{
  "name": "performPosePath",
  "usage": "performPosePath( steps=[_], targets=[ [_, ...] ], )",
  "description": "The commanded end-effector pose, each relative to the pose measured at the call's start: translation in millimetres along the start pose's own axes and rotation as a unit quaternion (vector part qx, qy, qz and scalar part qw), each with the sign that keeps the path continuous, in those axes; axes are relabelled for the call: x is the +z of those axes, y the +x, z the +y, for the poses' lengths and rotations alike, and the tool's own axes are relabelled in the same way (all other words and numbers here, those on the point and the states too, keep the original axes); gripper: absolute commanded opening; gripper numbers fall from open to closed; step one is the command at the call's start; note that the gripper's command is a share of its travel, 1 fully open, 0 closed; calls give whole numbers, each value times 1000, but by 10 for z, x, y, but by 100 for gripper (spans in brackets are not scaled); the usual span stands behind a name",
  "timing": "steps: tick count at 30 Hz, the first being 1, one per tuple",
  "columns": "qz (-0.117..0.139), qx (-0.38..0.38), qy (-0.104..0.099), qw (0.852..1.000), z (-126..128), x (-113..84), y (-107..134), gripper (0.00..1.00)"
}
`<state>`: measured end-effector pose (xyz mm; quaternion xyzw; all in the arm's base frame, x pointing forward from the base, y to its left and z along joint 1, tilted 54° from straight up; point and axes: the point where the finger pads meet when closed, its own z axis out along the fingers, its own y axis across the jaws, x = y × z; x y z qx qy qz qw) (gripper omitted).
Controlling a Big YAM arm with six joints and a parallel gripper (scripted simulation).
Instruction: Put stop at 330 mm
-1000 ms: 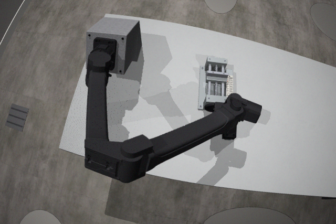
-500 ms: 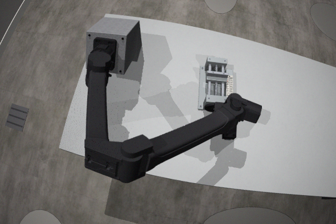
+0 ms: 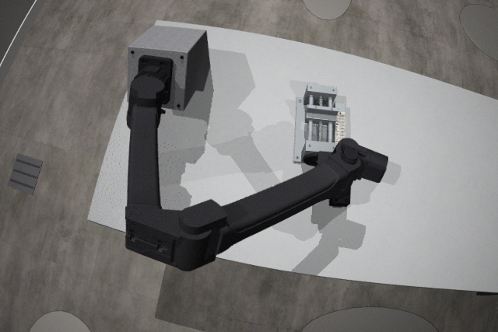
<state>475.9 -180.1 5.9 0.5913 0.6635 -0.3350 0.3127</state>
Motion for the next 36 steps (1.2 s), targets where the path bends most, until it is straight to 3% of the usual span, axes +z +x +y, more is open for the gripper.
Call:
performPosePath(
  steps=[1, 8, 10, 18, 24, 36],
  targets=[
    [4, -3, 1, 1000, -12, 76, 56, 6],
    [4, -5, -2, 1000, 0, 47, 71, 6],
    [2, 4, -20, 1000, 69, -169, 62, 6],
    [1, 0, -17, 1000, -45, -415, 29, 6],
    [1, 5, -20, 1000, -8, -447, 3, 6],
    [1, -1, -21, 1000, -211, -404, 28, 6]
  ],
)
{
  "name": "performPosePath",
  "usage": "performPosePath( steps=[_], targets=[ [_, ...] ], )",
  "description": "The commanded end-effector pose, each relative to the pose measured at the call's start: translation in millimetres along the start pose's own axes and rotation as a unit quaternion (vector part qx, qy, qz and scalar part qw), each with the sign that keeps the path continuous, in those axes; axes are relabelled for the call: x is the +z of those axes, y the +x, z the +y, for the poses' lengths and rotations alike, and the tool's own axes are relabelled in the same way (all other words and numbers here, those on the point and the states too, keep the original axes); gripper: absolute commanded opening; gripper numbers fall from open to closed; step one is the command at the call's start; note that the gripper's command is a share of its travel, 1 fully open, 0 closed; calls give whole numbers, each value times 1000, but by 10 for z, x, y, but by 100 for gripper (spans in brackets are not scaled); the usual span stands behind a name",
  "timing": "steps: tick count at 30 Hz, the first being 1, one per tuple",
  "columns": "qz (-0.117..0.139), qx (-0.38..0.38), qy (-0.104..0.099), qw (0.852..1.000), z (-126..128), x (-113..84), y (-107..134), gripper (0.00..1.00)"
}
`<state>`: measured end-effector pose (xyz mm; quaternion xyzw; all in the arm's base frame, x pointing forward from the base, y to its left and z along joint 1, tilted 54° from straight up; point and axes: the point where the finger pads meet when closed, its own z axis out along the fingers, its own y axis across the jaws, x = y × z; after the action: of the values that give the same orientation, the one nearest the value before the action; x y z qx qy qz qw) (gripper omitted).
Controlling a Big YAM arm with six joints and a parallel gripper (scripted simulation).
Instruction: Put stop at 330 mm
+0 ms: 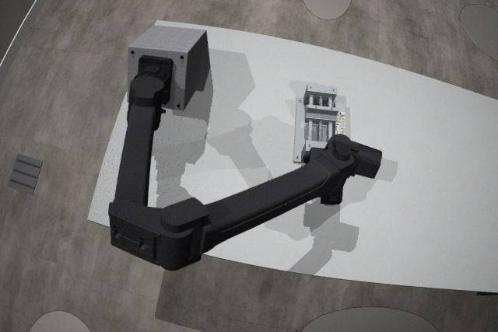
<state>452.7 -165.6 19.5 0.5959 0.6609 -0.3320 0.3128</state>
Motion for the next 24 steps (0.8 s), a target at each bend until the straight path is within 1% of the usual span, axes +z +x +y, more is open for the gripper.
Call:
performPosePath(
  steps=[1, 10, 15, 20, 24],
  targets=[
    [-1, -7, -21, 1000, 12, -202, 31, 6],
    [-2, -7, -23, 1000, -22, -189, 27, 6],
    [0, -1, -10, 1000, -175, -68, -35, 6],
    [-1, -5, -11, 1000, -191, -100, -9, 6],
    [-1, -2, -11, 1000, -195, -76, -26, 6]
  ],
)
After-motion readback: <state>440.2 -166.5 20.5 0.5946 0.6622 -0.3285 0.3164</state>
